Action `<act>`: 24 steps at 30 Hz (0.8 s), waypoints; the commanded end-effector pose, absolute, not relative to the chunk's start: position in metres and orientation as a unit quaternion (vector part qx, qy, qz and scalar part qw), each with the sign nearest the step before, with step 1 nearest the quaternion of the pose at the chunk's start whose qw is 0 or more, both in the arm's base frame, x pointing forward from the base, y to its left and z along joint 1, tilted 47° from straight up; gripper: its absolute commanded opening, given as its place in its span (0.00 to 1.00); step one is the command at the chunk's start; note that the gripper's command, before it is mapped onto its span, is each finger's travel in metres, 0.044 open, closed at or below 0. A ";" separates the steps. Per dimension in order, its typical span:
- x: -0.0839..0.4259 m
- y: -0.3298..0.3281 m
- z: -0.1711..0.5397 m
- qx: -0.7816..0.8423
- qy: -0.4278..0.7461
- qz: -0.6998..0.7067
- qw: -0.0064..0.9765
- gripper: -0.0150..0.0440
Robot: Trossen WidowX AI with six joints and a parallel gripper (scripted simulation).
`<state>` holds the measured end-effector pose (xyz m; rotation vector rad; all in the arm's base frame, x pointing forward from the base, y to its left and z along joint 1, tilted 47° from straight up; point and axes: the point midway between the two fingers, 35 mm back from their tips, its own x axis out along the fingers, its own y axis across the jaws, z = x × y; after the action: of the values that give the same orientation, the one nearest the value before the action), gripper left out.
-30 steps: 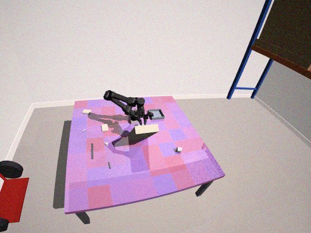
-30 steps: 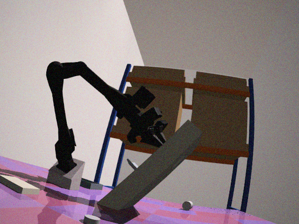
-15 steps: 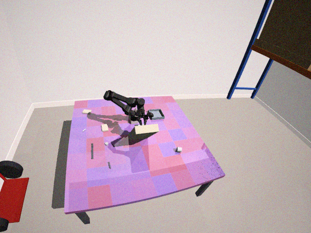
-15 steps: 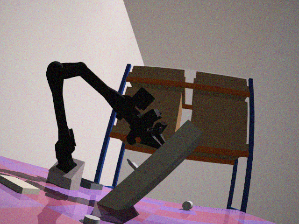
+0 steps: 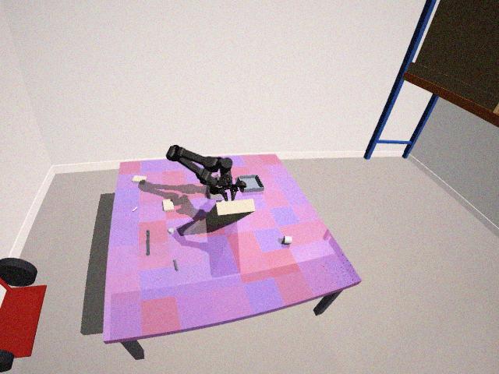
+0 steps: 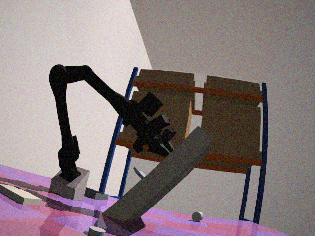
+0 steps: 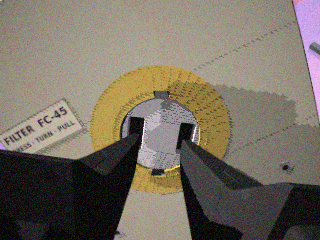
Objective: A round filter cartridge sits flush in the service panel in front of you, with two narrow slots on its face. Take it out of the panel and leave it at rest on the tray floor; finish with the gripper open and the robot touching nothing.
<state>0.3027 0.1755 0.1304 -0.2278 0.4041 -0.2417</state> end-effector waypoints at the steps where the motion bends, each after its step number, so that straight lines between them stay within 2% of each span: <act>1: 0.304 0.177 0.132 -0.114 0.201 -0.118 0.966 0.45; 24: 0.305 0.178 0.133 -0.114 0.201 -0.118 0.966 0.45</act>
<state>0.3043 0.1769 0.1330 -0.2282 0.4043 -0.2418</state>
